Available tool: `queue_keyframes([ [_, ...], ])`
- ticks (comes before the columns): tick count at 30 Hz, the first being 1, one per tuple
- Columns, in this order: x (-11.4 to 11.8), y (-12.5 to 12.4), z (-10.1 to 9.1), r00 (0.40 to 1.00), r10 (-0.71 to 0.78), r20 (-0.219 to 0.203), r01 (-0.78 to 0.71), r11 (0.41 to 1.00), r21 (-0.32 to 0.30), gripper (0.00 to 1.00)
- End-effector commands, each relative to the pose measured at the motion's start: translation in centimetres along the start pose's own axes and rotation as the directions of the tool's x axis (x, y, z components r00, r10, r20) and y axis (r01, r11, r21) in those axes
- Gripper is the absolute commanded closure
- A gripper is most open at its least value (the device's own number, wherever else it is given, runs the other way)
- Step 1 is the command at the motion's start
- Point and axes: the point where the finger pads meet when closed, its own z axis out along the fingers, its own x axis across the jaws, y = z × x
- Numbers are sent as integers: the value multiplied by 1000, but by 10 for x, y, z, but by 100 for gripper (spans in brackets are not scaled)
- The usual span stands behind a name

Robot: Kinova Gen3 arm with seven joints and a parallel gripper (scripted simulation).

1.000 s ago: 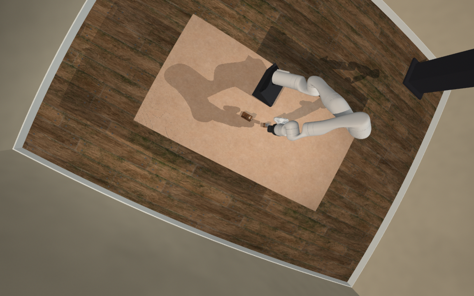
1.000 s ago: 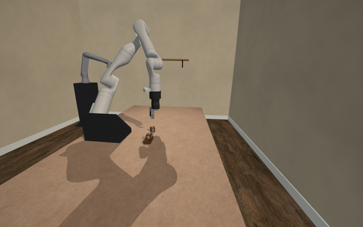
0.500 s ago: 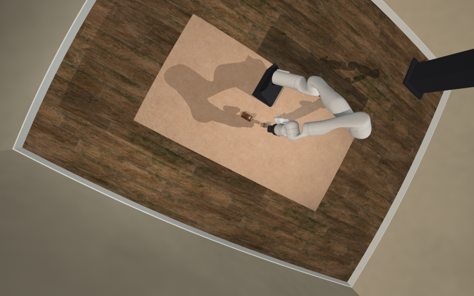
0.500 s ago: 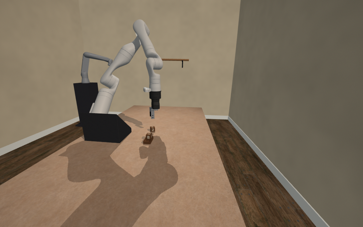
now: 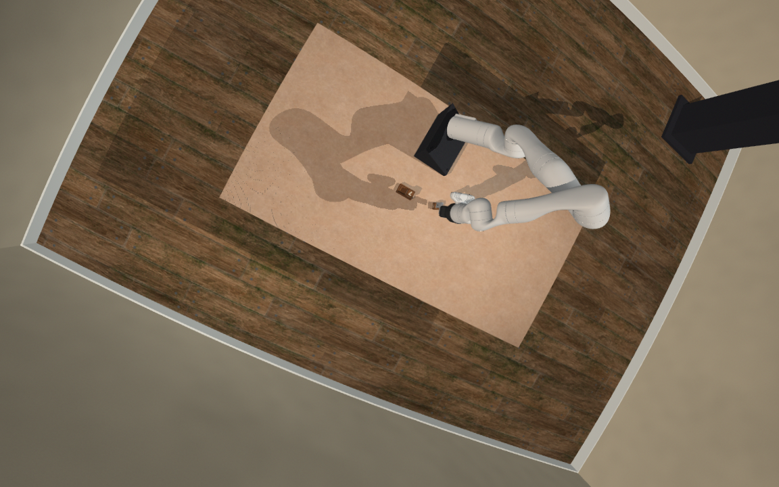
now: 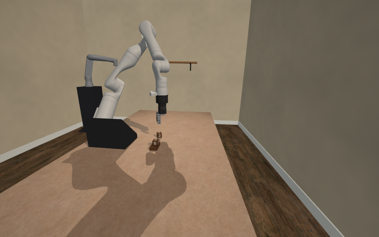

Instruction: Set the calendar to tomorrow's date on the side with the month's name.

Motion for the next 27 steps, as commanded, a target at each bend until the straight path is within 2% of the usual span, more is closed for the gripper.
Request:
queue_keyframes([
  [1, 0, -1, 0, 1000, 29, 0, -29, 1000, 1, 0],
  [6, 1, -2, 1, 995, 95, -2, -95, 995, 3, 0],
  [13, 3, -6, 3, 948, 319, -4, -319, 948, 7, 0],
  [19, 5, -7, 6, 835, 551, -4, -551, 835, 10, 0],
  [21, 5, -7, 6, 835, 551, -4, -551, 835, 10, 0],
  [27, 5, -7, 8, 651, 759, -1, -759, 651, 11, 0],
])
